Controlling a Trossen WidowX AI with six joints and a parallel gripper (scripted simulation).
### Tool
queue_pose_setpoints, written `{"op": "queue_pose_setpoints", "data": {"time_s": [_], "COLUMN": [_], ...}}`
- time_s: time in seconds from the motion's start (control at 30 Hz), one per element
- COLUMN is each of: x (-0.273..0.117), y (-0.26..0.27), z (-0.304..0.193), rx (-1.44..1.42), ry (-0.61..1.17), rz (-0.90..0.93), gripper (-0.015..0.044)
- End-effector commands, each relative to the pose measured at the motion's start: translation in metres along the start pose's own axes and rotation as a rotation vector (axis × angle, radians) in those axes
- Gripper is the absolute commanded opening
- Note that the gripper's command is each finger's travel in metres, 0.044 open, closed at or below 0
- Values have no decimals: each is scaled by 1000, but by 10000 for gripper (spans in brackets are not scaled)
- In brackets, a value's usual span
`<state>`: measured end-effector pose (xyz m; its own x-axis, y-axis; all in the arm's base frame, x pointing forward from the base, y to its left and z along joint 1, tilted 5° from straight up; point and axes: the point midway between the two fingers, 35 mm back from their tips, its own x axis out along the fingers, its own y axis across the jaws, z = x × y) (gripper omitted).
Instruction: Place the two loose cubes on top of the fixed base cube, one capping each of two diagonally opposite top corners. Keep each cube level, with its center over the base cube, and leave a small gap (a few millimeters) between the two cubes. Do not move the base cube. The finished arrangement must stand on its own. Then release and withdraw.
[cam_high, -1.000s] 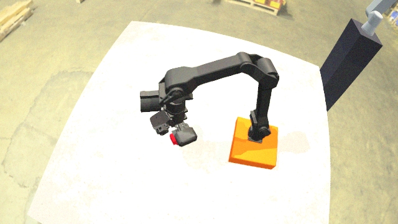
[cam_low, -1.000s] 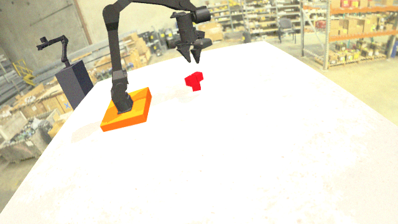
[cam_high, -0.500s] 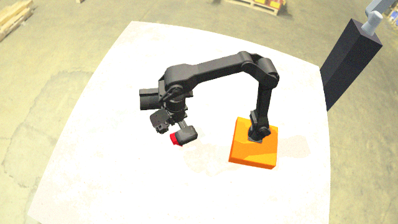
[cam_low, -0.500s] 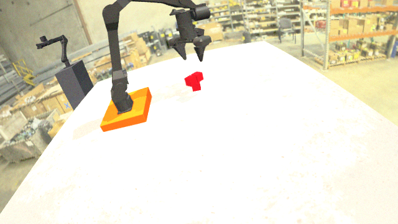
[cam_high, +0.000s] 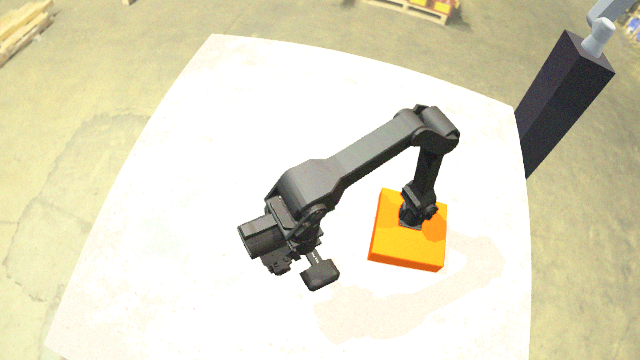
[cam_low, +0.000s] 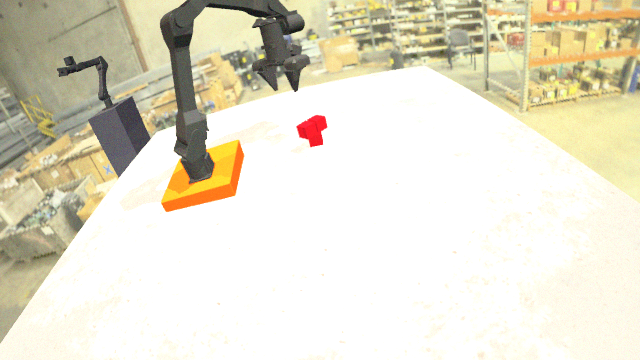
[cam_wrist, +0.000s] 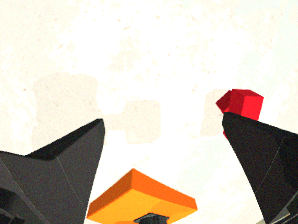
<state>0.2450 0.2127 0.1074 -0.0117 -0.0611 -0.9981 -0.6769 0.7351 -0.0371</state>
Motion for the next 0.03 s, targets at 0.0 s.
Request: {"op": "queue_pose_setpoints", "data": {"time_s": [0.0], "x": [1], "y": [-1], "z": [-1], "rx": [24], "ry": [4], "rz": [0], "gripper": [400]}}
